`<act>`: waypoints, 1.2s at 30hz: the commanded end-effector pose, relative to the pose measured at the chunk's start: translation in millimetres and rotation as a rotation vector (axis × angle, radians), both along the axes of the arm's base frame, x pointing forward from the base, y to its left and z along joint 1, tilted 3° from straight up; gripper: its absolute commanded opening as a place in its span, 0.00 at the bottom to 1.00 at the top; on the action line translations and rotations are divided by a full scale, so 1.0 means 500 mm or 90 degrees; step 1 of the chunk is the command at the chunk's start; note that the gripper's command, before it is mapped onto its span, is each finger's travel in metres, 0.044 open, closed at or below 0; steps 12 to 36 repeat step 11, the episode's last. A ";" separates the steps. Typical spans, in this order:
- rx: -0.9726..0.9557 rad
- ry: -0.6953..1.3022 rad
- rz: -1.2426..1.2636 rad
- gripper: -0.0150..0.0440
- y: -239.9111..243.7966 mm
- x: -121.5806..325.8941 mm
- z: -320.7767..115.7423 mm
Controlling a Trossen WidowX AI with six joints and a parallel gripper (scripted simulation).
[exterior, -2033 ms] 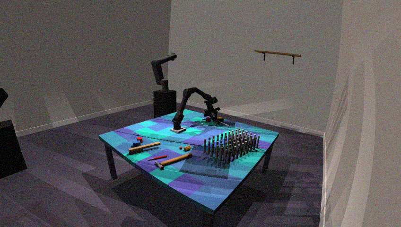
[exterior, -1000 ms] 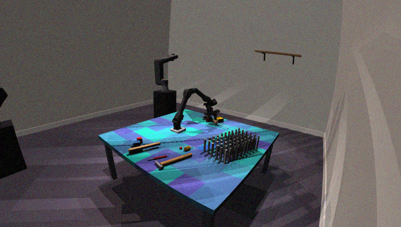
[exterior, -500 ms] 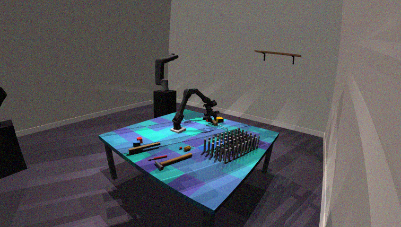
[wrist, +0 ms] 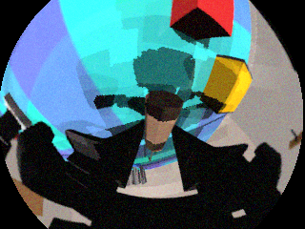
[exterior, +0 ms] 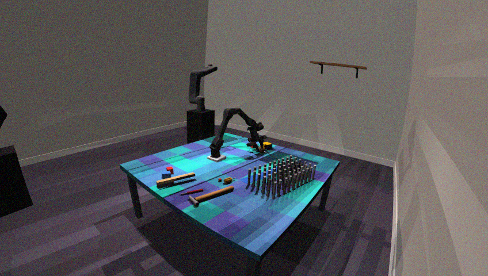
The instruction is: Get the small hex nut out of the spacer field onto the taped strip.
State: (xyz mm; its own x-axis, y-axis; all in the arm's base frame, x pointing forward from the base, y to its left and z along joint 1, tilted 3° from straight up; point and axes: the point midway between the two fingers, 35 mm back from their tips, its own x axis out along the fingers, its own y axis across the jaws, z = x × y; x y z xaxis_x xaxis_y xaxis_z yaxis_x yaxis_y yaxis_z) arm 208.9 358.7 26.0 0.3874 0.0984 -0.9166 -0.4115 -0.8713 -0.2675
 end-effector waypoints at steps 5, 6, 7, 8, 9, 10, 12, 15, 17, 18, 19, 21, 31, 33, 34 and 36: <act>0.001 0.000 0.000 0.74 0.001 0.000 0.001; 0.001 0.000 0.000 0.79 0.001 0.000 0.001; 0.001 0.000 0.000 0.83 0.001 0.000 0.001; 0.001 0.000 0.000 0.88 0.001 0.000 0.001; 0.001 0.000 0.000 0.92 0.001 0.000 0.001; 0.001 0.000 0.000 0.97 0.001 0.000 0.001; 0.001 0.000 0.000 1.00 0.001 0.000 0.001; 0.001 0.000 0.000 1.00 0.001 0.000 0.001; 0.001 0.000 0.000 1.00 0.001 0.000 0.001; 0.001 0.000 0.000 1.00 0.001 0.000 0.001; 0.001 0.000 0.000 1.00 0.001 0.000 0.001; 0.001 0.000 0.000 1.00 0.001 0.000 0.001; 0.001 0.000 0.000 1.00 0.001 0.000 0.001; 0.001 0.000 0.000 1.00 0.001 0.000 0.001; 0.001 0.000 0.000 1.00 0.001 0.000 0.001; 0.001 0.000 0.000 1.00 0.001 0.000 0.001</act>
